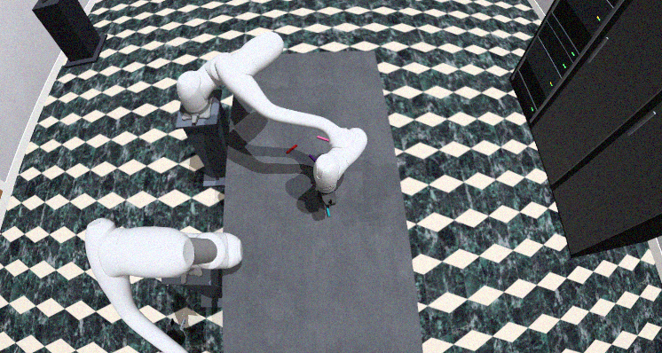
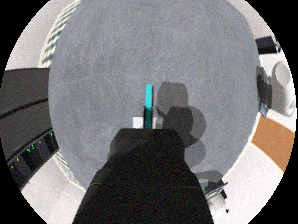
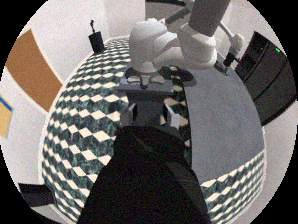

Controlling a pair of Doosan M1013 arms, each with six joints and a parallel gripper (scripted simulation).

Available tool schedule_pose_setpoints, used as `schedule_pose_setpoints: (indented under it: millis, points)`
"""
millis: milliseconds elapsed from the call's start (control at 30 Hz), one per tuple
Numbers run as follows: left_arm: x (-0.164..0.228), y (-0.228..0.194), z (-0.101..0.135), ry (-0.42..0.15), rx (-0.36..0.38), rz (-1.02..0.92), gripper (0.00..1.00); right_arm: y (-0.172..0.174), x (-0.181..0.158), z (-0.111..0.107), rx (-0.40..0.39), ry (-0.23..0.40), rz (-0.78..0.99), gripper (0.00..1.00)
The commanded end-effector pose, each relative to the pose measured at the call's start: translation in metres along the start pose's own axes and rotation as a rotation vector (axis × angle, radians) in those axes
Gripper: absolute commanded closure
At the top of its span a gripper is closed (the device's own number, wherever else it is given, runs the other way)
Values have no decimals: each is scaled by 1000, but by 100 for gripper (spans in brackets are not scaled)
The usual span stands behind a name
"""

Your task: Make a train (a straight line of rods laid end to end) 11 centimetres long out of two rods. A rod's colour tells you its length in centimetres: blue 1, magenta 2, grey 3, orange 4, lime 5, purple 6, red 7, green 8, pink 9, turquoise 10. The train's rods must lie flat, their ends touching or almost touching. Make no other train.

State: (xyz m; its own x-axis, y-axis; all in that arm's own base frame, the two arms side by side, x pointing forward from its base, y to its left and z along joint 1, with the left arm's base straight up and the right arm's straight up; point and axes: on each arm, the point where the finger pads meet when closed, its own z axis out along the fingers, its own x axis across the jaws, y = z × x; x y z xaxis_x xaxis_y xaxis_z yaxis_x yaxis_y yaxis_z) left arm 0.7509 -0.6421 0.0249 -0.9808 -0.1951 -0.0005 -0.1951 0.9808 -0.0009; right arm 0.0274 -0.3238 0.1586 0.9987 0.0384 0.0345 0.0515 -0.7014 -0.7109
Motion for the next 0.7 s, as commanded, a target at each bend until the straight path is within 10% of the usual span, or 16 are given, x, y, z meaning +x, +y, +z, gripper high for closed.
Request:
schedule_pose_setpoints:
  millis: [0,667]
  points:
    - [4,-1,2,0,-1,2,76,0,2,0,-7,11,6,0]
    - [4,3,1,-1,0,3,76,0,2,0,-7,11,6,0]
